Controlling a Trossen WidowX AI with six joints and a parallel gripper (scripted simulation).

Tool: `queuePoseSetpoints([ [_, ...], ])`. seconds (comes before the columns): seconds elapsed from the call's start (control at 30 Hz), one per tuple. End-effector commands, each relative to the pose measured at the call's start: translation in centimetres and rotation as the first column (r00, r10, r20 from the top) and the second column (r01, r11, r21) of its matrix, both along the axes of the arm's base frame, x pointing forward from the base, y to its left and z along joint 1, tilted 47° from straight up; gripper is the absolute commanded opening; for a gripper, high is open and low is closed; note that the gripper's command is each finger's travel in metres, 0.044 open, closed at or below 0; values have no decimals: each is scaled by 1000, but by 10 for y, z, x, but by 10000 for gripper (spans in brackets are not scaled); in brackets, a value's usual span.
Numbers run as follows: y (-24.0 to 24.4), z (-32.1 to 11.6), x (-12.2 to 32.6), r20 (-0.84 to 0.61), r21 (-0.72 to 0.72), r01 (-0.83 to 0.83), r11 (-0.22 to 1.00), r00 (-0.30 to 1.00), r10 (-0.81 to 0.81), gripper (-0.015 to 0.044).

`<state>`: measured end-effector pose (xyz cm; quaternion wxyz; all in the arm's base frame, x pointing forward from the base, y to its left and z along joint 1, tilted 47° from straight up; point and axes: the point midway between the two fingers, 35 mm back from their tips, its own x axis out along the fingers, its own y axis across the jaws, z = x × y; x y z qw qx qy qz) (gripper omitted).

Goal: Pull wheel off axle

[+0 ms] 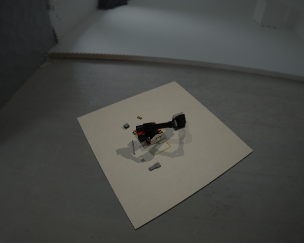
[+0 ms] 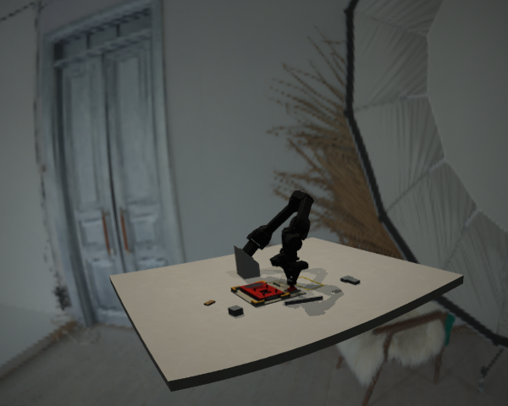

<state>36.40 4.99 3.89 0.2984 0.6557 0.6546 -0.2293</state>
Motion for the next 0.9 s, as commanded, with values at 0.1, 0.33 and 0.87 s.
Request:
queuePoseSetpoints([
  [0.1, -6, 5, 2, 11, -2, 8, 1000, 1000, -8, 0],
  [0.33, -8, 7, 2, 10, -2, 8, 1000, 1000, -8, 0],
  [0.87, -12, 11, 2, 9, -2, 9, 1000, 1000, -9, 0],
])
